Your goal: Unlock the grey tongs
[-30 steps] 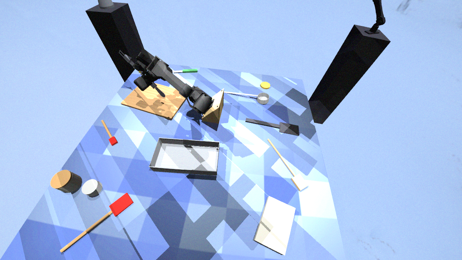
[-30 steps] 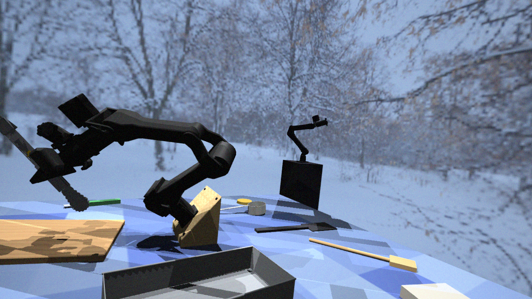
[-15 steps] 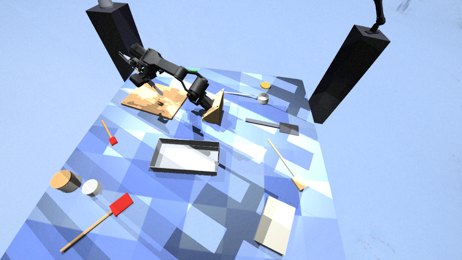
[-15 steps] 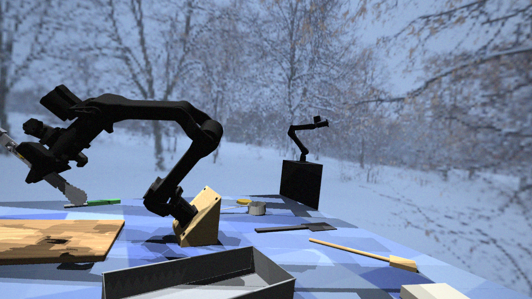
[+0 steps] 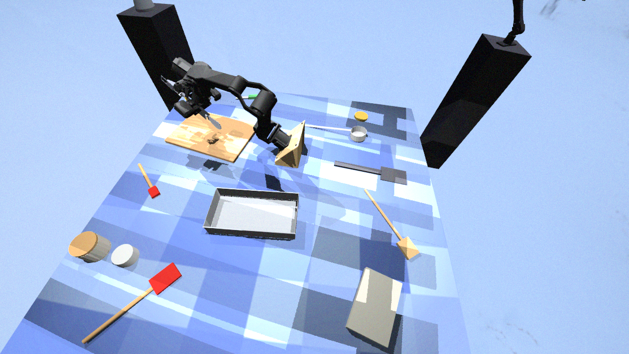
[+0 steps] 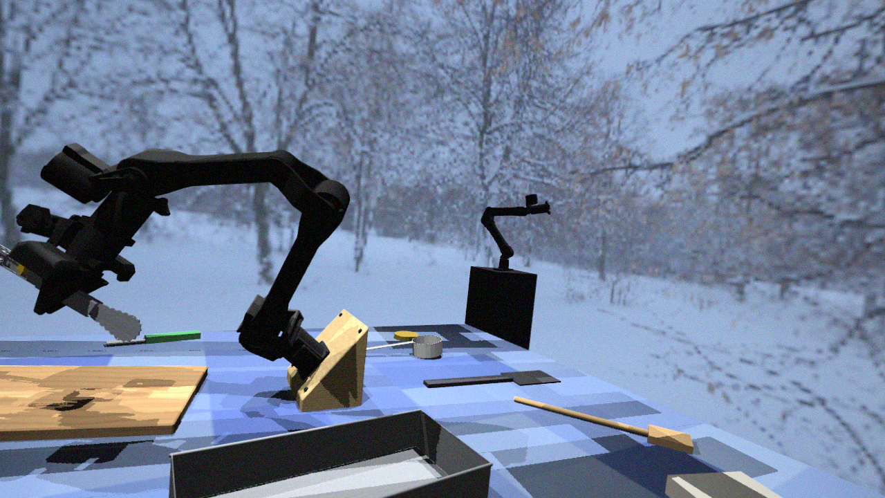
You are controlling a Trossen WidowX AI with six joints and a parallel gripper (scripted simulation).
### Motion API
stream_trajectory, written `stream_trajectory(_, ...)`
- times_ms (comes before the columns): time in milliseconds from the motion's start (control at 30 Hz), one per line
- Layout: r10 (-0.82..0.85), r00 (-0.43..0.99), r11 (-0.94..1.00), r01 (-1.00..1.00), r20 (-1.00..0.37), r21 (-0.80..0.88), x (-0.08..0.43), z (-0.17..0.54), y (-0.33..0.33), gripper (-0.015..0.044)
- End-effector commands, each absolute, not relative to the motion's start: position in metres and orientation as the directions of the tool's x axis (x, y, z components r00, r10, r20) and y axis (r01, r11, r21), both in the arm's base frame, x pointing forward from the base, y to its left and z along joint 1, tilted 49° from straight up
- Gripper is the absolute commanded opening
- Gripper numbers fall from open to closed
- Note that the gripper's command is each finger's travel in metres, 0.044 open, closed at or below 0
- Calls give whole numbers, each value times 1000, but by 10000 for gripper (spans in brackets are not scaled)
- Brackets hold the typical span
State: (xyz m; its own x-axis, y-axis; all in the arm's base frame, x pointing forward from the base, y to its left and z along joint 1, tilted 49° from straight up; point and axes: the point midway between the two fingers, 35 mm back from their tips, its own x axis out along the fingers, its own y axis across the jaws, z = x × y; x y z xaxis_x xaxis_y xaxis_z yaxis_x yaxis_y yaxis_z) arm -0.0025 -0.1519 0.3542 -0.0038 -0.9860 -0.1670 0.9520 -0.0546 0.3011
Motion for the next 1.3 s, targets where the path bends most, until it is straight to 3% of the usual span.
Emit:
stream_trajectory(0, -986, 6, -45, 953, -169, 298, -3, 360, -156, -150)
stream_trajectory(333, -977, 23, -43, 951, -211, 305, -2, 360, -160, -150)
stream_trajectory(1267, -773, 39, -52, 991, -634, 124, 3, 350, -156, -150)
